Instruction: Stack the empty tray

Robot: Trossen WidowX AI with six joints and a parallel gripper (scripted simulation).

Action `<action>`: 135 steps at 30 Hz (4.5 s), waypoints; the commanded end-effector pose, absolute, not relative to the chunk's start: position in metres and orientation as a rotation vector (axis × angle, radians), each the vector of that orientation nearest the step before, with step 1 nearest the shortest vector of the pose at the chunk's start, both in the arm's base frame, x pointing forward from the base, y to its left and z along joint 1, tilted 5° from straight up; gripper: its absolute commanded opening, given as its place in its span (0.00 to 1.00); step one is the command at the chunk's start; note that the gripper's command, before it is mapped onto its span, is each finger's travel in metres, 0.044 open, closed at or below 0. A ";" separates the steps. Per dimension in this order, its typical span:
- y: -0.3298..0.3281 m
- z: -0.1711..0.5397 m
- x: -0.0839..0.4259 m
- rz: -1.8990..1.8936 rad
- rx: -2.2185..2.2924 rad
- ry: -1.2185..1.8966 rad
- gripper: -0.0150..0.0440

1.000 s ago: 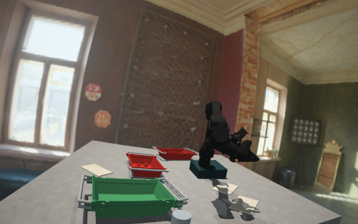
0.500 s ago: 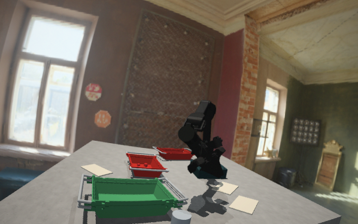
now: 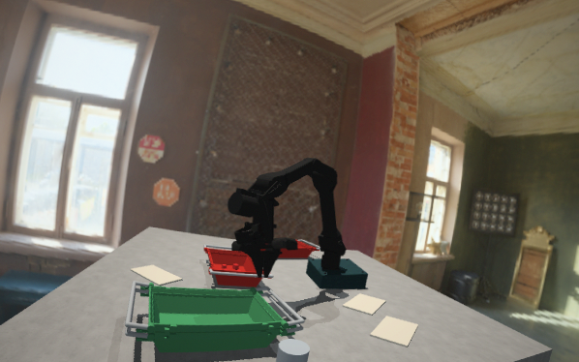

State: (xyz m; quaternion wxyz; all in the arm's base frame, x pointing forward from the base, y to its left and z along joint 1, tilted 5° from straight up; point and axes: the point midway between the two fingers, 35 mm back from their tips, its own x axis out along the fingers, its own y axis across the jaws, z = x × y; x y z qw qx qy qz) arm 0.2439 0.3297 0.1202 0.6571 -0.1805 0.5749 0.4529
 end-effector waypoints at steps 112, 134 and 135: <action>0.159 0.172 0.334 0.312 -0.191 1.432 0.40; 0.030 0.155 0.394 -0.897 1.070 1.300 0.40; 0.023 0.151 0.397 -0.973 1.150 1.265 0.40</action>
